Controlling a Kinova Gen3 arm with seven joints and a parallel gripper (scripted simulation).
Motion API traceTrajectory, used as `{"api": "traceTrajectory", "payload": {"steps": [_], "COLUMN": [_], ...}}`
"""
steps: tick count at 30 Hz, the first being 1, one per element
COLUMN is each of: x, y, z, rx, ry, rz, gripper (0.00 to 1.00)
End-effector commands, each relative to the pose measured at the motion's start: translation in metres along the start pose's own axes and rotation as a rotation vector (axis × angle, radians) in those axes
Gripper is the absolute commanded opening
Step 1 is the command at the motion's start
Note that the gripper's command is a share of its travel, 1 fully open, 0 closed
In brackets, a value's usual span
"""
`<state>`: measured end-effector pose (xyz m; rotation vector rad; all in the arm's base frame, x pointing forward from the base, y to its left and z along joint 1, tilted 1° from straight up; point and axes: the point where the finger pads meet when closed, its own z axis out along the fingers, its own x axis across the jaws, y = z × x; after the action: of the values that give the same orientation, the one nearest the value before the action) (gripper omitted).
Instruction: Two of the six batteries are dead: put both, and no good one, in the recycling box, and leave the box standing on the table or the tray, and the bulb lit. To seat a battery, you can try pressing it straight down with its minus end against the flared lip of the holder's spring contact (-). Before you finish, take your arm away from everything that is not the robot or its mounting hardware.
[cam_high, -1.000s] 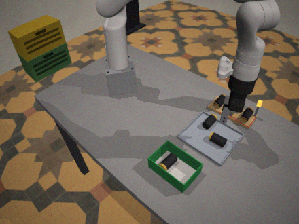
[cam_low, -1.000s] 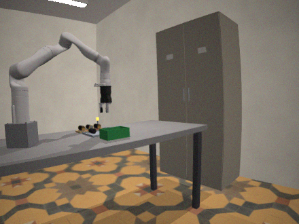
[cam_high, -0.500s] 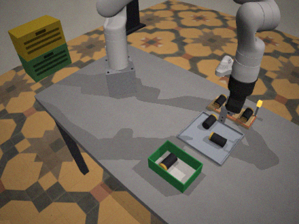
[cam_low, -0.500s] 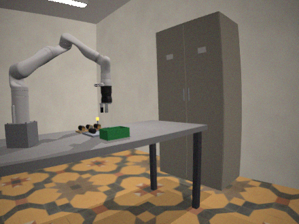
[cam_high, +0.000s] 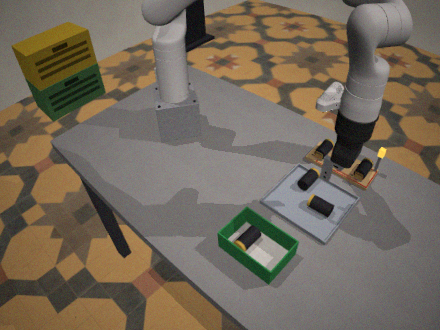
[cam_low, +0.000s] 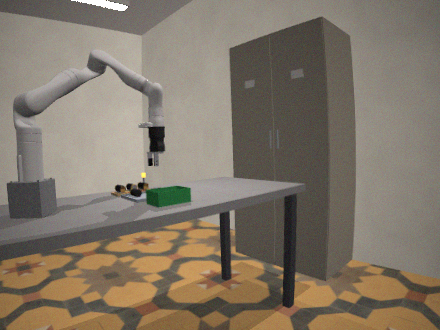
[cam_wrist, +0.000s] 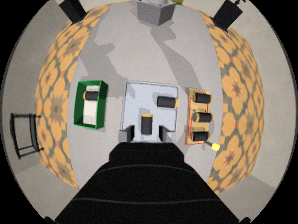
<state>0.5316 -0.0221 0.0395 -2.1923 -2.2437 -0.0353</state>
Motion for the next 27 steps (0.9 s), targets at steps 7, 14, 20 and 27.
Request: {"api": "traceTrajectory", "payload": {"steps": [7, 14, 20, 27], "x": [-0.0001, -0.0001, -0.0001, -0.0001], "y": [0.0005, 0.0005, 0.0005, 0.0005], "z": [-0.0006, -0.0006, -0.0006, 0.0065], "rx": [-0.001, -0.001, -0.001, -0.001], "ry": [-0.001, -0.001, -0.001, -0.001], "rz": [0.017, 0.023, 0.023, 0.023], "gripper": [0.90, 0.90, 0.90, 0.90]}}
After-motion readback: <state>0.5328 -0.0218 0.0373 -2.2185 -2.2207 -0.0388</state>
